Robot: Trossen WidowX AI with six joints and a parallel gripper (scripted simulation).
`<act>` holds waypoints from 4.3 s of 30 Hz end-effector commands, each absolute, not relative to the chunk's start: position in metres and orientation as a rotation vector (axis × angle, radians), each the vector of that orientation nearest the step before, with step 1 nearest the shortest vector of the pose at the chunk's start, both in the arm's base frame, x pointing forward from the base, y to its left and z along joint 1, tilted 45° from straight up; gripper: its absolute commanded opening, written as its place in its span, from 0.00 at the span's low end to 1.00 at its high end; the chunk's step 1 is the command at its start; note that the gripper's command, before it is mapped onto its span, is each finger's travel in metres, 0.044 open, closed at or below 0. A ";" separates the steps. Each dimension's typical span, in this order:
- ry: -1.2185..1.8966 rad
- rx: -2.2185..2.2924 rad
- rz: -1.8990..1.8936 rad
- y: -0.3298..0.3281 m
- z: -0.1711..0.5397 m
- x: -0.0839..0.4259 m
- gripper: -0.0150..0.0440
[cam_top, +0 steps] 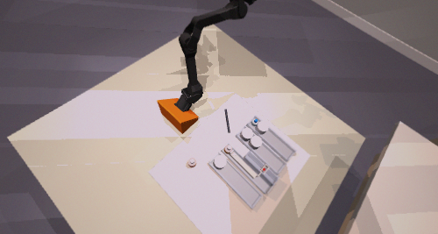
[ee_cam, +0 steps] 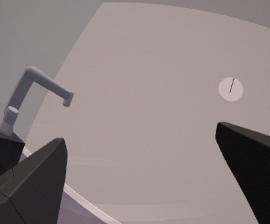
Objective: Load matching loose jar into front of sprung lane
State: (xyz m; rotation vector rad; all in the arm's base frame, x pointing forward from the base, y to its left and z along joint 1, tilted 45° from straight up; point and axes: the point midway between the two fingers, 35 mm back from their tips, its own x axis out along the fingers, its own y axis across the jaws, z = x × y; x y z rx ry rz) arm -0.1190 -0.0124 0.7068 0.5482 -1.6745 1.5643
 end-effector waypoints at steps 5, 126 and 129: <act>-1.595 0.509 1.536 0.015 0.711 -0.102 1.00; 1.447 0.649 0.550 -0.133 -0.099 0.234 1.00; 1.447 0.650 0.550 -0.130 -0.103 0.235 1.00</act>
